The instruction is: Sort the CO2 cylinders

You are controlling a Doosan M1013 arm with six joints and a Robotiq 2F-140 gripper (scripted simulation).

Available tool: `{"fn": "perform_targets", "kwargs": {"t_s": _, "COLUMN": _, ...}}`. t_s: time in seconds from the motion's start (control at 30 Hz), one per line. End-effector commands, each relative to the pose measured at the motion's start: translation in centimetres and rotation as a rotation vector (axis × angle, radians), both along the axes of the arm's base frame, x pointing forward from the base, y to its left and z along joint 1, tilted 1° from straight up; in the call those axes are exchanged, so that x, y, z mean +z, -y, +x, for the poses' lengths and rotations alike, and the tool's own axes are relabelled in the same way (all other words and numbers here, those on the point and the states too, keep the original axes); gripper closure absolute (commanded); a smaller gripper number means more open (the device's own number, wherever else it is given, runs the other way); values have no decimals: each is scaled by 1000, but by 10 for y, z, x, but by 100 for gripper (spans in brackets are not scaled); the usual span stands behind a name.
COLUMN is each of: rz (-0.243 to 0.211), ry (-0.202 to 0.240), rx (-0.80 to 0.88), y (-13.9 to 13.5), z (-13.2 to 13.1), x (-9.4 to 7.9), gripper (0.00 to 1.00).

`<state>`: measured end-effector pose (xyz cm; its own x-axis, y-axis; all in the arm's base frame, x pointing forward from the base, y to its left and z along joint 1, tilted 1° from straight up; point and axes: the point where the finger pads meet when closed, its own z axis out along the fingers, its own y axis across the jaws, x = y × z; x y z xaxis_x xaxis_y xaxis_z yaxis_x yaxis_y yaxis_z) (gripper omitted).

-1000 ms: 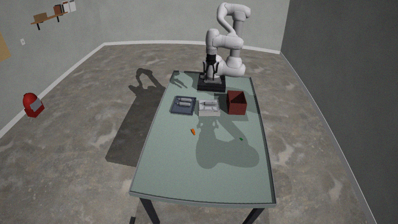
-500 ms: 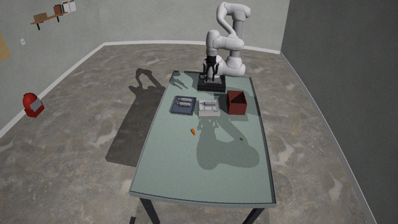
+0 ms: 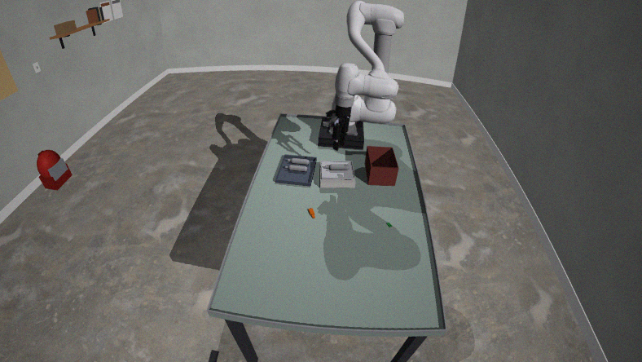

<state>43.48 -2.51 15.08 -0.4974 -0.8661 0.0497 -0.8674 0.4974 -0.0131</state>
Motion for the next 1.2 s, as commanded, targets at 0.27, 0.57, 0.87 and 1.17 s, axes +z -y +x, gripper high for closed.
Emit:
{"fn": "perform_targets", "kwargs": {"t_s": 0.27, "rz": 51, "ry": -16, "rx": 614, "y": -2, "z": 18, "x": -16, "gripper": 59}}
{"fn": "perform_targets", "kwargs": {"t_s": 0.57, "rz": 51, "ry": -16, "rx": 615, "y": -2, "z": 18, "x": -30, "gripper": 59}}
{"fn": "perform_targets", "kwargs": {"t_s": 0.87, "rz": 51, "ry": -16, "rx": 615, "y": -2, "z": 17, "x": -58, "gripper": 59}}
{"fn": "perform_targets", "kwargs": {"t_s": 1.17, "rz": 51, "ry": -16, "rx": 615, "y": -1, "z": 17, "x": -97, "gripper": 59}}
